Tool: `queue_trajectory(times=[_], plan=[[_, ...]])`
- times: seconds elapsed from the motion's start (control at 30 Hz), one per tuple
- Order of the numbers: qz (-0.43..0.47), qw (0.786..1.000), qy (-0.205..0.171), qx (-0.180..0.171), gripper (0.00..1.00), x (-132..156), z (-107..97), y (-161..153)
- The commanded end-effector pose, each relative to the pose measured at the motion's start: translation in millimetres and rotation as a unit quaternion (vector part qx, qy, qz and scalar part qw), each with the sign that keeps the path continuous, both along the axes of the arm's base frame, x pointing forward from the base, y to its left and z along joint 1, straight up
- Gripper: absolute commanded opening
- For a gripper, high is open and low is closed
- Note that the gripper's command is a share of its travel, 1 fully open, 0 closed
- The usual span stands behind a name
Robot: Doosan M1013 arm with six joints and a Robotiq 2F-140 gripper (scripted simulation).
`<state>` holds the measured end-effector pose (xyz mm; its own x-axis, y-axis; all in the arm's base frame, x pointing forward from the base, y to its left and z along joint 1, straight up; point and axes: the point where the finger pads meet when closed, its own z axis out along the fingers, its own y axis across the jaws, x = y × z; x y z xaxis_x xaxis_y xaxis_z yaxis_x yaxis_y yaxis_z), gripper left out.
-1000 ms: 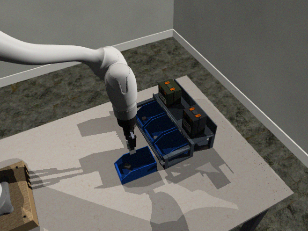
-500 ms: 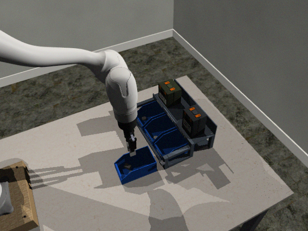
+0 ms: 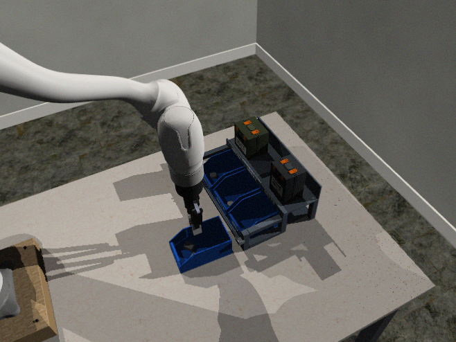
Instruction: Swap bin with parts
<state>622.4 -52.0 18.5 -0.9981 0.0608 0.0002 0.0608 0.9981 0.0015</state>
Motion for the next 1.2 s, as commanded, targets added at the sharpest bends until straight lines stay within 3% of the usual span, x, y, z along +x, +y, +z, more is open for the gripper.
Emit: queue_trajectory(times=[0.0, 0.87, 0.9, 1.17], plan=[[0.000, 1.000, 0.000, 0.000, 0.24, 0.0, -2.3, 0.0], [0.000, 1.000, 0.000, 0.000, 0.24, 0.0, -6.9, 0.1], [0.000, 1.000, 0.000, 0.000, 0.10, 0.0, -6.9, 0.1], [0.000, 1.000, 0.000, 0.000, 0.10, 0.0, -6.9, 0.1]])
